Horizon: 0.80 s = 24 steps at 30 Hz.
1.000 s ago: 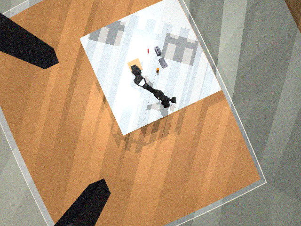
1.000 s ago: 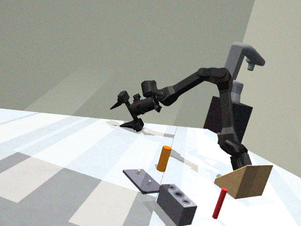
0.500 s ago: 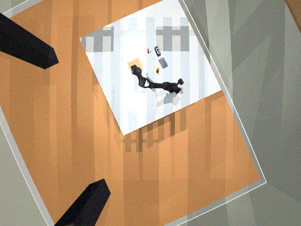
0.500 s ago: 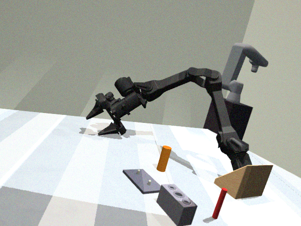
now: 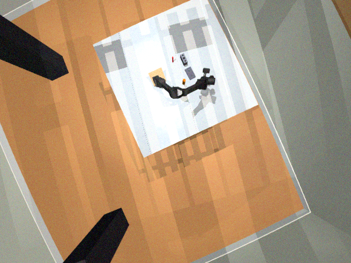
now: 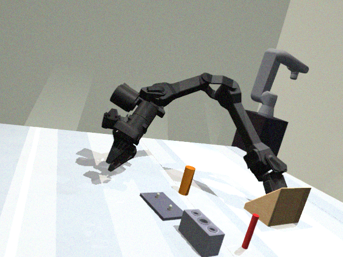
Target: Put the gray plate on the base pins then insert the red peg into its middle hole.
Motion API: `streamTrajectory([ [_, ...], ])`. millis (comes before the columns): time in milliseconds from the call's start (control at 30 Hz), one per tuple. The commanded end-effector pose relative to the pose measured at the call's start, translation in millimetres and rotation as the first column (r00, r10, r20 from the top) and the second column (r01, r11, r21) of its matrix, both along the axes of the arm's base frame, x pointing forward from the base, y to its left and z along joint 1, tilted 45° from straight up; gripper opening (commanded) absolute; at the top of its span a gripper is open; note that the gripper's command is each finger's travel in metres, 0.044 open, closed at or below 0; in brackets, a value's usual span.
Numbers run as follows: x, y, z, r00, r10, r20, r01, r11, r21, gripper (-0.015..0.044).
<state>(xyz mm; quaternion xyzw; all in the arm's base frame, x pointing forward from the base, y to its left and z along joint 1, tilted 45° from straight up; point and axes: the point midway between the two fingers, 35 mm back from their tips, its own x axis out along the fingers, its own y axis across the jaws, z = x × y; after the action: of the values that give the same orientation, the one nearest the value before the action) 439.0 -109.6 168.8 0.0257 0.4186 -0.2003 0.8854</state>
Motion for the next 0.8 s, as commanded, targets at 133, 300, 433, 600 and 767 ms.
streamTrajectory([
  [133,-15,103,-75,0.783,0.363,-0.506,-0.477,0.872,-0.113,0.044],
  [300,-47,167,-114,0.38,0.459,-0.803,-0.799,0.6,-0.036,0.044],
  [433,-83,219,-140,-0.09,0.32,-0.943,-0.952,0.251,0.176,0.044],
  [600,-107,248,-150,-0.347,0.12,-0.93,-0.934,0.049,0.355,0.044],
  [767,-106,248,-151,-0.347,0.12,-0.93,-0.934,0.049,0.355,0.044],
])
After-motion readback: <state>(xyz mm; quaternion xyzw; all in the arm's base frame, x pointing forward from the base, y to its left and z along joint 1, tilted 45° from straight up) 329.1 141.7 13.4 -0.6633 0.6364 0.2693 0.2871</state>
